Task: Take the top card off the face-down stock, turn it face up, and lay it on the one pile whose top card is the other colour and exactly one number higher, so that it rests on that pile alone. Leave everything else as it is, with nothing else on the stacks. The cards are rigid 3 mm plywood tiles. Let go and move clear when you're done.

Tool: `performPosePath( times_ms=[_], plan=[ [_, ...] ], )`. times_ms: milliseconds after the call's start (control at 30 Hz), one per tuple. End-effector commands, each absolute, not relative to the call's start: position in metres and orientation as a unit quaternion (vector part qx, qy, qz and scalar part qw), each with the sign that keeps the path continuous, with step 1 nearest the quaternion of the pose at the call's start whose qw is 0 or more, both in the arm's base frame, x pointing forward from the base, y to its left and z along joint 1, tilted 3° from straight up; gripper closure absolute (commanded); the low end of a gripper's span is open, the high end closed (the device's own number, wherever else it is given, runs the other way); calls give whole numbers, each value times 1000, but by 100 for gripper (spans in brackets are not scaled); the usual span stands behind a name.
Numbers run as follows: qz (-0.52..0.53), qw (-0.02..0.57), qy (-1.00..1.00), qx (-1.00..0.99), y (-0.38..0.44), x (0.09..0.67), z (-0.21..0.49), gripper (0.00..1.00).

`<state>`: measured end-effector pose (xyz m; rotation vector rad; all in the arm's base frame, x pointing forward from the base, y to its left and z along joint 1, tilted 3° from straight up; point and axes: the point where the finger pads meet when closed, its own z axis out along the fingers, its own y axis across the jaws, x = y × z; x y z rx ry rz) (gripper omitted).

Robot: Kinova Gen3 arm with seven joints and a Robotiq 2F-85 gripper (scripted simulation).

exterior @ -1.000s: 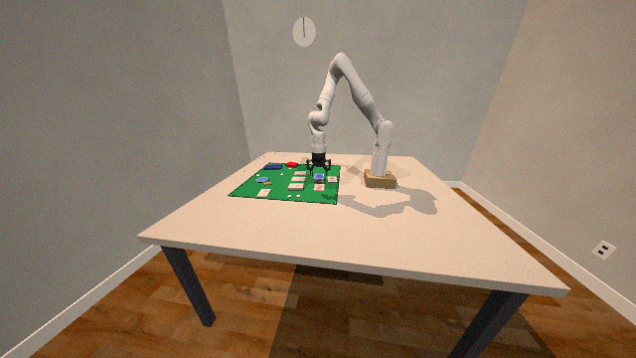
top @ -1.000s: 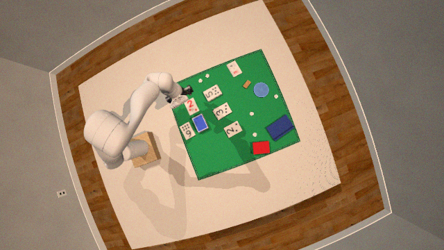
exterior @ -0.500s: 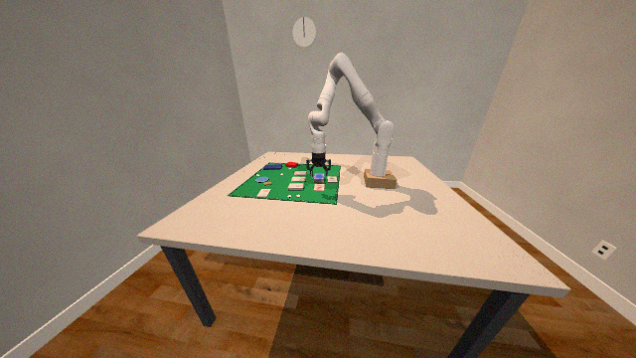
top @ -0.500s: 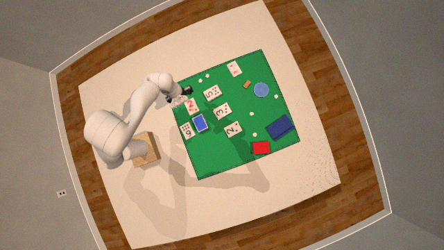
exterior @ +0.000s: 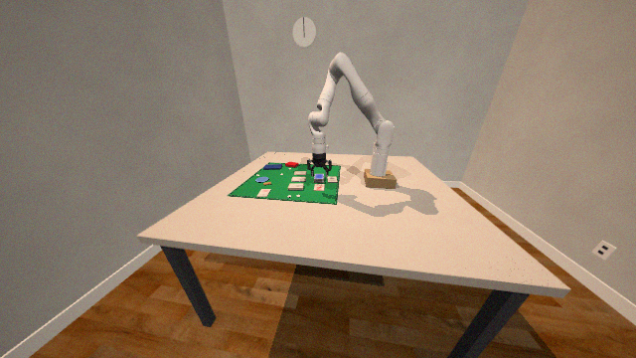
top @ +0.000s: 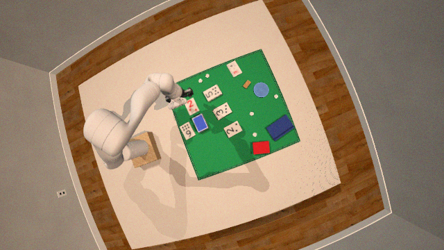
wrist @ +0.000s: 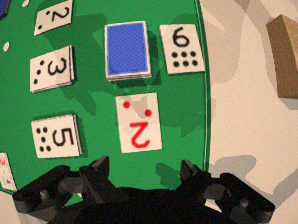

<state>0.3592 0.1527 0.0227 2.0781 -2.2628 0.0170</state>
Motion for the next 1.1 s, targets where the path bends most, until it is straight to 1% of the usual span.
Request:
performPosePath(
  times_ms=[0, 467, 533, 1033, 1067],
  plan=[
    [6, 35, -743, 669, 153, 359, 23, 15],
    [7, 55, -872, 486, 144, 346, 14, 15],
    [7, 55, -872, 486, 144, 346, 14, 15],
    [24, 67, -989, 128, 132, 335, 5, 15],
    [24, 67, -989, 128, 132, 335, 5, 15]
  ],
)
